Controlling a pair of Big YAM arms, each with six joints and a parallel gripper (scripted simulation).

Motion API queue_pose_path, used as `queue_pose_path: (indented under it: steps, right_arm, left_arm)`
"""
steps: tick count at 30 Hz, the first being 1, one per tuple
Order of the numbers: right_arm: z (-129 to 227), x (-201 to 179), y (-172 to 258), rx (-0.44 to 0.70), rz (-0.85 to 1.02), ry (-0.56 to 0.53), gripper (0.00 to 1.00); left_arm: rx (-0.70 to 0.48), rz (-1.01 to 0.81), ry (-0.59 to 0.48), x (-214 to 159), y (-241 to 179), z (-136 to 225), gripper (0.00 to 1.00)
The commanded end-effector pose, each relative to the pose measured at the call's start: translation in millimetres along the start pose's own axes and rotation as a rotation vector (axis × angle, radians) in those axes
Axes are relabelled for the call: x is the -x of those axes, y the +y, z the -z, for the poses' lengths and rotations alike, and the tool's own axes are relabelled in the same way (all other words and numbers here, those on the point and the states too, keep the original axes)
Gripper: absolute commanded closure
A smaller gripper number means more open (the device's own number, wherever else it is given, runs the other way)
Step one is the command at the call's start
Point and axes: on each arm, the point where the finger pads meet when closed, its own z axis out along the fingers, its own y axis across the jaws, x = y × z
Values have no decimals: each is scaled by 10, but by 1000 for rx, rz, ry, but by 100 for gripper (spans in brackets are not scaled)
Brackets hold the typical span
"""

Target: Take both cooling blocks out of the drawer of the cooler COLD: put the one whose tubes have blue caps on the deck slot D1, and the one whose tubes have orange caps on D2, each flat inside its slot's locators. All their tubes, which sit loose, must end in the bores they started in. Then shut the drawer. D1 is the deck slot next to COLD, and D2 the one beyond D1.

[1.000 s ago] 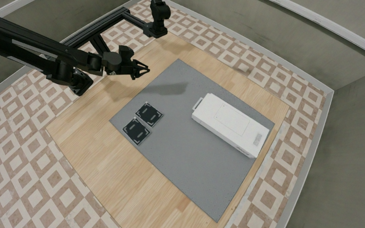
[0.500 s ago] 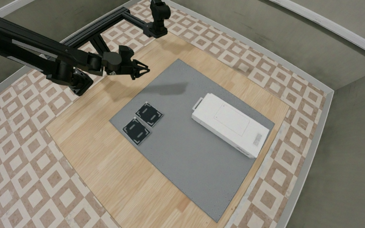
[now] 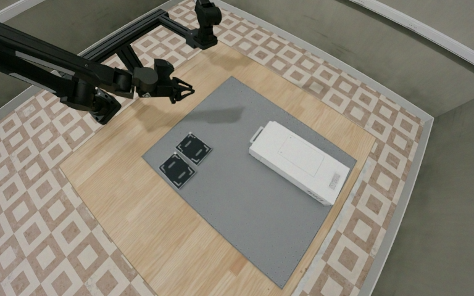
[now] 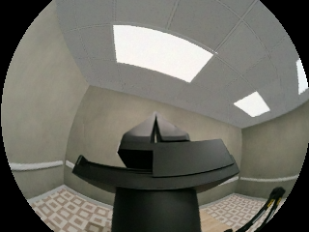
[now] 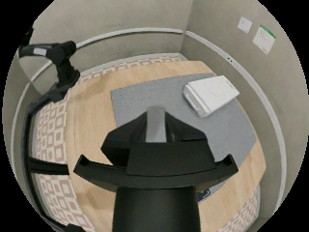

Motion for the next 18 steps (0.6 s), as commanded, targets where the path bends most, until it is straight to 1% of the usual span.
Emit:
queue_pose_path:
  steps: [1,2,4,6,11,14,17,18]
  right_arm:
    - [-26,161,-75,-14,11,-34,72]
    - [-26,161,-75,-14,11,-34,72]
    - [-26,161,-75,-14,11,-34,72]
    - [-26,161,-75,-14,11,-34,72]
    - [-26,161,-75,-14,11,-34,72]
    - [-26,161,-75,-14,11,-34,72]
    - [-26,161,-75,-14,11,-34,72]
    - [-26,161,-75,-14,11,-34,72]
  left_arm:
    - [-30,45,-120,451,36,116,100]
    - [-36,43,-98,539,42,129,100]
    - [-38,42,-98,715,46,159,100]
    - [-38,42,-98,715,46,159,100]
    - [-46,41,-97,956,39,240,100]
    - [-47,41,-88,1032,38,249,100]
    - [-37,19,-66,933,25,182,100]
    - [-46,53,-121,1009,39,194,100]
